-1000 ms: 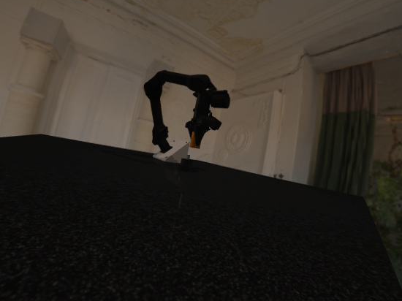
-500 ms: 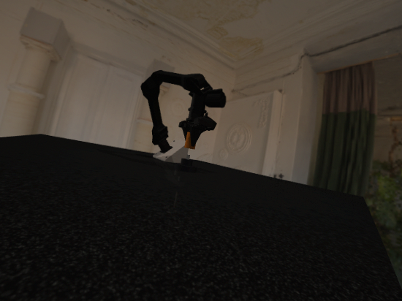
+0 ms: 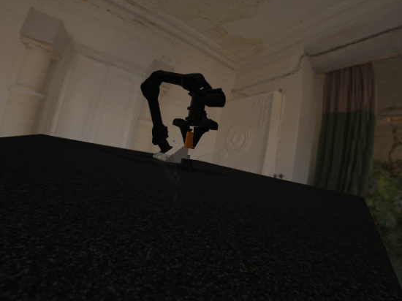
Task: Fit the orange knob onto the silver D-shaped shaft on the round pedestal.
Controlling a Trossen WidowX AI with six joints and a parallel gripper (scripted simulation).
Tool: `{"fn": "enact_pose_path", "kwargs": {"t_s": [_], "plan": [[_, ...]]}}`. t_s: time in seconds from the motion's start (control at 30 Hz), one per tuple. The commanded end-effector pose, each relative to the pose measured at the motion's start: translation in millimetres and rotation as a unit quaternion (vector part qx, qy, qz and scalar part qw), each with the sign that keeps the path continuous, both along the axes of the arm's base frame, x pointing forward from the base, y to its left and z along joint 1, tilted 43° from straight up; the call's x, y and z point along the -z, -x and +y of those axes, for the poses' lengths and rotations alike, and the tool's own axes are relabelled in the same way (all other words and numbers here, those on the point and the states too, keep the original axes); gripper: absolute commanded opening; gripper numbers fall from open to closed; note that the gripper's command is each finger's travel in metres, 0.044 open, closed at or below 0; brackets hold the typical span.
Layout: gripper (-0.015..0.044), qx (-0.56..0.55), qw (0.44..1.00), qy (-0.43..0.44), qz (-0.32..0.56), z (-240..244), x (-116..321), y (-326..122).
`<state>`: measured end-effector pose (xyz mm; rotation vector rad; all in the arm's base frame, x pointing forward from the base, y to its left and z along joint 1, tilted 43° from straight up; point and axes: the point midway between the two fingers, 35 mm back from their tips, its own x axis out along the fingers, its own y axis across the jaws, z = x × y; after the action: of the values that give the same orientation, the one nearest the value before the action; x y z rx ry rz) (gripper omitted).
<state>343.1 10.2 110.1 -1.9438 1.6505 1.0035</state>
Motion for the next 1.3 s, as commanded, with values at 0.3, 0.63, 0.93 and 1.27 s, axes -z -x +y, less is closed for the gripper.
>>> {"fn": "enact_pose_path", "kwargs": {"t_s": [0.3,0.63,0.93,1.27], "plan": [[0.0,-0.138,0.983,0.011,0.125,1.7,0.5,0.7],[0.0,-0.24,0.945,0.018,0.22,1.9,0.7,1.0],[0.0,-0.334,0.891,0.024,0.307,0.2,-1.0,0.0],[0.0,-0.431,0.809,0.03,0.397,-0.6,-1.7,0.6]]}}
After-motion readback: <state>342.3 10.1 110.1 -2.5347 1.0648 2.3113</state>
